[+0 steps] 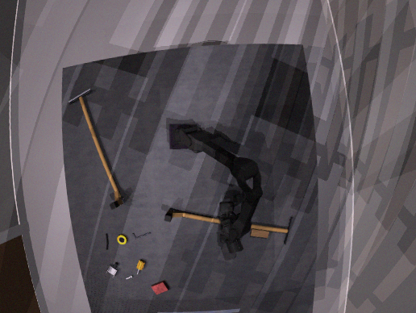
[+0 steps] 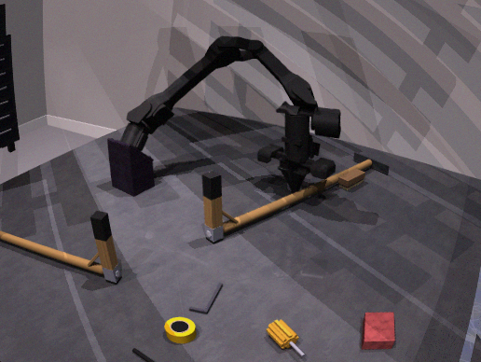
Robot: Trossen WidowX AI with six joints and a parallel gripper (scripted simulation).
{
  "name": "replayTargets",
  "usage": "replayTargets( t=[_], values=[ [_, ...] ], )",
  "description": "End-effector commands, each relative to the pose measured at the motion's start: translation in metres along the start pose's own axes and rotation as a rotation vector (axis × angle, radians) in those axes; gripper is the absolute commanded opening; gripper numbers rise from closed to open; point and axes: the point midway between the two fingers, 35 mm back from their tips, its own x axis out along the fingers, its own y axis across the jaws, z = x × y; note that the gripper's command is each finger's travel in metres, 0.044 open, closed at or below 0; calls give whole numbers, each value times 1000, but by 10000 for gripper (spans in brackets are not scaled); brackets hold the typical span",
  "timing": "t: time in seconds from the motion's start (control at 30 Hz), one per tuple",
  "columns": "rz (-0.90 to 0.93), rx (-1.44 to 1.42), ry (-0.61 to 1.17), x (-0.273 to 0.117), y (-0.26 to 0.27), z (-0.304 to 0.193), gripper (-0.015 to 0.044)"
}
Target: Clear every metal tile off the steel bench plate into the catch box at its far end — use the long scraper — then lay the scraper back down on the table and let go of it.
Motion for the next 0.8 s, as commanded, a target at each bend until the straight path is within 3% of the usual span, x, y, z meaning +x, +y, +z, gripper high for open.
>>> replayTargets(
  t=[0.0, 0.3, 0.77],
  values=[
    [1, -9, -4, 3, -6, 0, 0],
    [1, -9, -4, 4, -15, -2, 0],
    [-5, 9, 4, -48, -14, -2, 0]
  ],
)
